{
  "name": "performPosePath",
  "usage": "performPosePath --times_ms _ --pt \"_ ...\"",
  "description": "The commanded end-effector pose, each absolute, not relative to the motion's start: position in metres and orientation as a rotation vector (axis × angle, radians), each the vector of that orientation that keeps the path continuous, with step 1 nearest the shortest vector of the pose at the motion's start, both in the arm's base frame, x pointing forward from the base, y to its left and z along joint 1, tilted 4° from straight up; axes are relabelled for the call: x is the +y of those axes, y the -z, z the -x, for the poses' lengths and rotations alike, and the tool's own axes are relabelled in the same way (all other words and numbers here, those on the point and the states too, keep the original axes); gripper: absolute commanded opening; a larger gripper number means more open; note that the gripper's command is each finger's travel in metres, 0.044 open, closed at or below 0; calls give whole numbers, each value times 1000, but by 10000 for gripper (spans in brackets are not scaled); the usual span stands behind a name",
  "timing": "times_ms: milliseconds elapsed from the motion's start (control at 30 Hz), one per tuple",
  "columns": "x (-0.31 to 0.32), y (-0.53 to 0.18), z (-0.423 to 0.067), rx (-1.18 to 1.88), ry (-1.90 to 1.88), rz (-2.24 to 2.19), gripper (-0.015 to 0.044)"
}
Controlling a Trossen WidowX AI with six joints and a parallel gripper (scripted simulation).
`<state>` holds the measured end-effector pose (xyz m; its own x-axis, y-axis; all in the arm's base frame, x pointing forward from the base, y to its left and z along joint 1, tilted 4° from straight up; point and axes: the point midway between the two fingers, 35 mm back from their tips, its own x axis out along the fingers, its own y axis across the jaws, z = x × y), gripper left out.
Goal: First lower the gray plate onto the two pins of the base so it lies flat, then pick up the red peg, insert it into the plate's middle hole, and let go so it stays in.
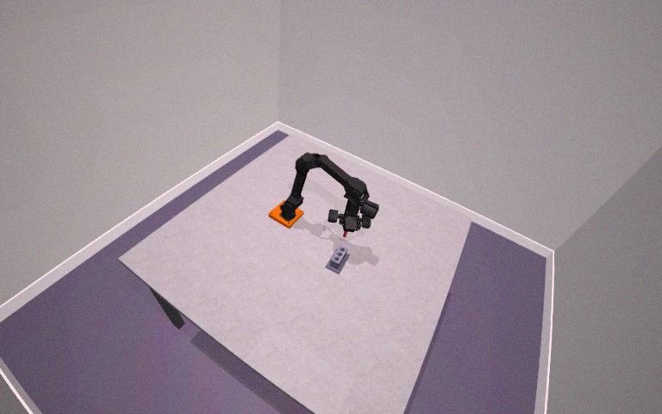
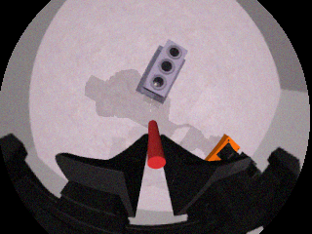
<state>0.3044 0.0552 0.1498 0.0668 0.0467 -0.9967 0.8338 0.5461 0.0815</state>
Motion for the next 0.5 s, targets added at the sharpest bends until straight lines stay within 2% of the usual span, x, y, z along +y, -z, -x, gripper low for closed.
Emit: performPosePath --times_ms 0,467 --pt "47 -152 -311 1389 701 -829 0" --pt "8 -152 -331 1390 696 -827 0"
